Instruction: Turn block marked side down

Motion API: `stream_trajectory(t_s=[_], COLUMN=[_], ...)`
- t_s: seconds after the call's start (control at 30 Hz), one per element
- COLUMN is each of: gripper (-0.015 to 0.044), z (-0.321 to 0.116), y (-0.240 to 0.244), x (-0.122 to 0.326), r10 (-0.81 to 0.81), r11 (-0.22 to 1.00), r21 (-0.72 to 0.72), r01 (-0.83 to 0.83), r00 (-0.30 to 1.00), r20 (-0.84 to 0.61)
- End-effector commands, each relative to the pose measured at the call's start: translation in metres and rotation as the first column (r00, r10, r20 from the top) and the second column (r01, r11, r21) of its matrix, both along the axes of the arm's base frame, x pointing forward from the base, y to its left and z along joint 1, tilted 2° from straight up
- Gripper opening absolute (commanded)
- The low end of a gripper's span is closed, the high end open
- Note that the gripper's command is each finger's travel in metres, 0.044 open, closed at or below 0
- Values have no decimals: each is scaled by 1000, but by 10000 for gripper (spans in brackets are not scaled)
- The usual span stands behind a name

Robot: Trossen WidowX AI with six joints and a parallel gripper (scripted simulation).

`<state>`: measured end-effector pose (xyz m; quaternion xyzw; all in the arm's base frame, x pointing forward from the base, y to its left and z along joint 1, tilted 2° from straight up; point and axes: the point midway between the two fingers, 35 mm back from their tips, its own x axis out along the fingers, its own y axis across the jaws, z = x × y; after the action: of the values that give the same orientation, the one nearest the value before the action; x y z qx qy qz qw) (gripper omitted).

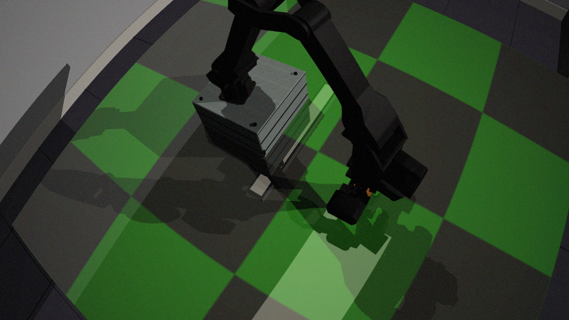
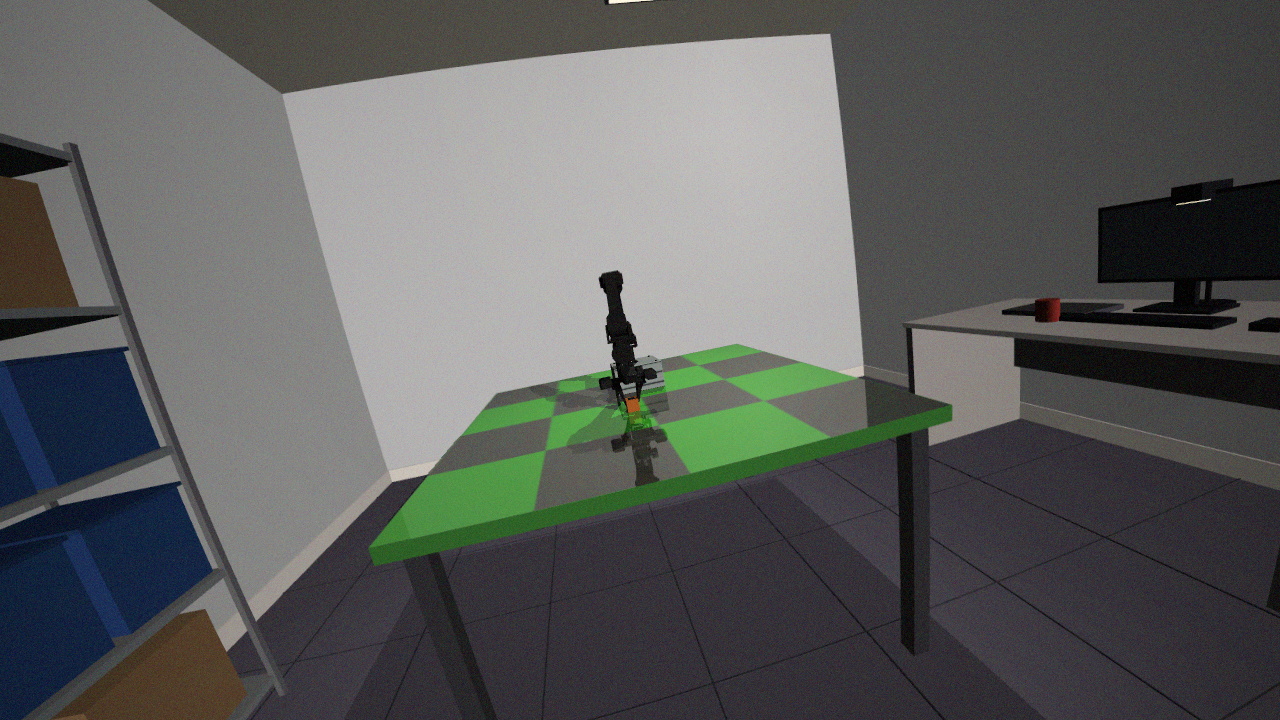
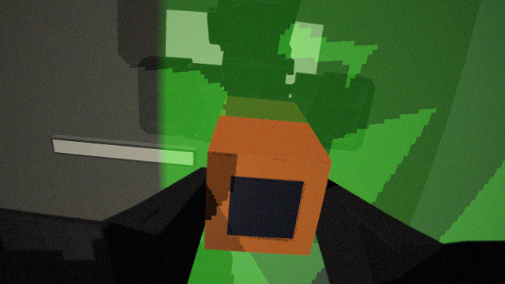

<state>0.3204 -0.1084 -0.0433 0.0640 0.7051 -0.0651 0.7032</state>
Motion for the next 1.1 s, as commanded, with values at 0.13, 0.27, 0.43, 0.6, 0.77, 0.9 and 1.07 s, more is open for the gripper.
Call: stream_trajectory(t_s=[0.13,0.27,0.43,0.6,0.77,0.9,1.07], gripper=[118,91,38,0,0,0,0], z=[-1,-1,1,28,29,25,21], y=[0,0,0,0,0,-1,-1], x=[0,0,0,0,0,1,2], r10=[-4,-4,-4,-4,-5,-6,-7], r11=[1000,1000,1000,1000,1000,1000,1000], r21=[-2,-2,-2,-2,-4,-13,-26], r01=[4,4,4,4,5,7,11], r00=[1000,1000,1000,1000,1000,997,989], r20=[-1,-1,-1,-1,10,71,151])
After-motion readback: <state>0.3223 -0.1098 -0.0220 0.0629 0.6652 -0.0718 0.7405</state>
